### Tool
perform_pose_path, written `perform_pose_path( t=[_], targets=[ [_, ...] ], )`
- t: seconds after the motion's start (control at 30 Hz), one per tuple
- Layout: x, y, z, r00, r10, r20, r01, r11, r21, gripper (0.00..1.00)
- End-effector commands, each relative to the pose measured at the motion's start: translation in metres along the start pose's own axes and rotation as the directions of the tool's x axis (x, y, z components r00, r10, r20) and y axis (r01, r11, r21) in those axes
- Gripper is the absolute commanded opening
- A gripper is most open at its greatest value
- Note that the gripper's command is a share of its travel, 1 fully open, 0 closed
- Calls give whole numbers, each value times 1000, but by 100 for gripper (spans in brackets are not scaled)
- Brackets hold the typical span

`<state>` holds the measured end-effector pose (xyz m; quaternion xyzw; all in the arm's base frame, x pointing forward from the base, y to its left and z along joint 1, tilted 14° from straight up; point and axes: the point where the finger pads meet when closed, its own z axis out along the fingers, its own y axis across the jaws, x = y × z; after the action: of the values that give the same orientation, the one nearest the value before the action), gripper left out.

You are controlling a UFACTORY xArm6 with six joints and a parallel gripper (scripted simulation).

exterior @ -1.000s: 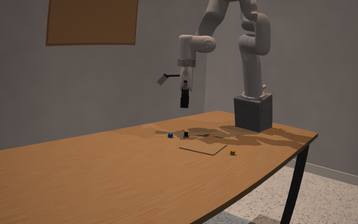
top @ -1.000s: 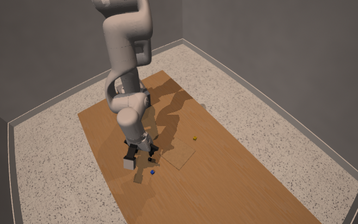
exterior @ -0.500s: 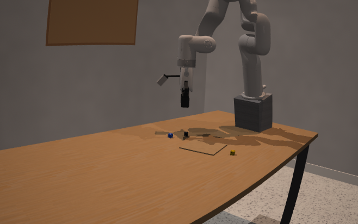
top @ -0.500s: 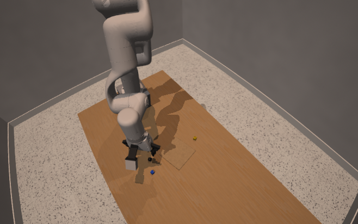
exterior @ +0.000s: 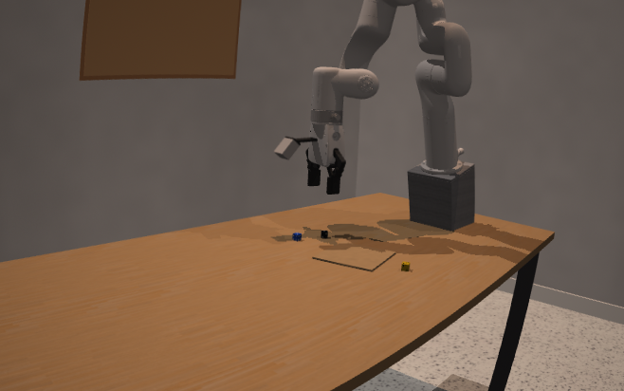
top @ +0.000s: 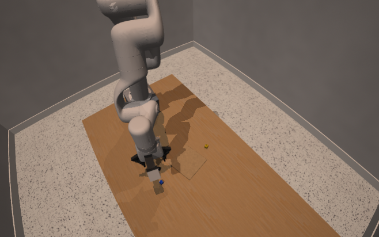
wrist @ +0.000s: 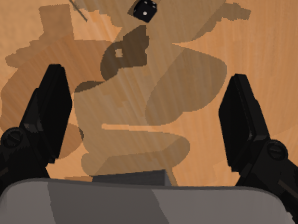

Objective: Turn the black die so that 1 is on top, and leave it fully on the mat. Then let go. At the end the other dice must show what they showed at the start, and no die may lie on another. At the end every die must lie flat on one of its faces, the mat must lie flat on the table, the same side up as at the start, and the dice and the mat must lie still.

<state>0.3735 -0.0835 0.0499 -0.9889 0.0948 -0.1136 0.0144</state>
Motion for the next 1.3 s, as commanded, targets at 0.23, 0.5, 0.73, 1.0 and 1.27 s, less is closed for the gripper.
perform_pose_path(
  t=[0.23,0.5,0.73,1.0,1.27],
  targets=[
    [-1,-2,10,931,-365,-20,365,931,22,100],
    [-3,-3,18,791,-611,-23,612,791,14,100],
    [-4,-3,23,671,-741,-23,741,672,8,100],
    [-7,-4,30,465,-885,-19,885,465,1,100],
    [-8,-4,32,410,-912,-17,912,410,0,100]
  ],
)
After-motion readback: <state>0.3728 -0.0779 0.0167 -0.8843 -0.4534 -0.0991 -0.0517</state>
